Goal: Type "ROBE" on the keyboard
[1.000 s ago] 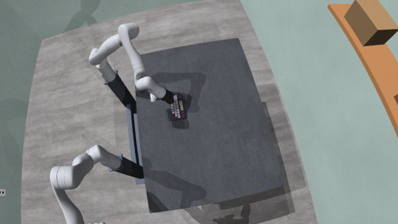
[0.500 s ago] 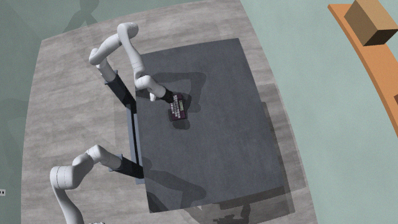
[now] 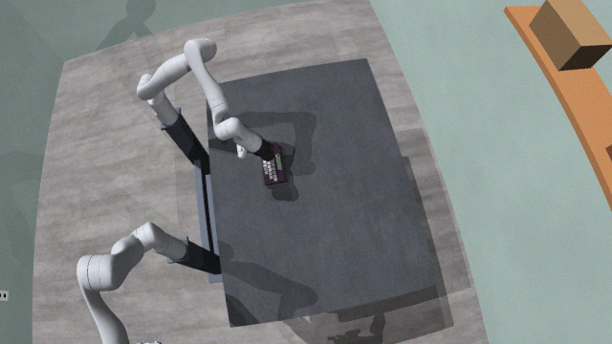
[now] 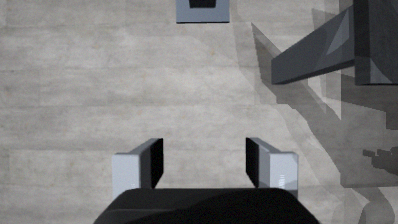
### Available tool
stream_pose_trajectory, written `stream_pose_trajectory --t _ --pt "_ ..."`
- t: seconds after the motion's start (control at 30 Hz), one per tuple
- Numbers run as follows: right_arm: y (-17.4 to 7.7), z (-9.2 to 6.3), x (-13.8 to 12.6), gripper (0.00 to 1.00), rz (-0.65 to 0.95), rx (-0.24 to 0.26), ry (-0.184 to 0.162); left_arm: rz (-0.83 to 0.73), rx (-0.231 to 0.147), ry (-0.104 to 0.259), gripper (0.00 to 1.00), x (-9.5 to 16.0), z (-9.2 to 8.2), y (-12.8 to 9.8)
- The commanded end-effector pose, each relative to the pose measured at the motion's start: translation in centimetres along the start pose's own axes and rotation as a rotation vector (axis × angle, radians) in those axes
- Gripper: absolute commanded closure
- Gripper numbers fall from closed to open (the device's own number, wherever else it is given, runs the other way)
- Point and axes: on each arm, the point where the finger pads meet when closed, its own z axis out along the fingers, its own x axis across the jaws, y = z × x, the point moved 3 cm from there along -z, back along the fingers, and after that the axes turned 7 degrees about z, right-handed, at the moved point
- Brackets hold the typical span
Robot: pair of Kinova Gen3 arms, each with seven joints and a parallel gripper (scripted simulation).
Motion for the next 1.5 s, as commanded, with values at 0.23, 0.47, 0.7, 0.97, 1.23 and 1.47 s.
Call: stream_pose_trajectory --t 0.23,0.47,0.7,0.97,1.23,1.47 --pt "0.03 -0.06 0.0 0.0 0.0 -0.002 0.0 0.0 -0.001 0.0 1.0 -0.47 0.27 0.91" --pt "0.03 -0.06 0.0 0.0 0.0 -0.002 0.0 0.0 -0.001 0.0 1.0 -0.48 0.5 0.8" --pt "0.03 -0.06 0.0 0.0 0.0 -0.002 0.0 0.0 -0.001 0.0 1.0 -0.5 0.78 0.68" --pt "0.03 -0.06 0.0 0.0 0.0 -0.002 0.0 0.0 -0.001 0.0 1.0 -0.5 0.86 0.64" --pt "0.03 -0.06 0.0 0.0 0.0 -0.002 0.0 0.0 -0.001 0.0 1.0 -0.51 0.94 0.6" --pt "0.03 -0.06 0.0 0.0 0.0 -0.002 0.0 0.0 -0.001 0.0 1.0 -0.51 1.01 0.57"
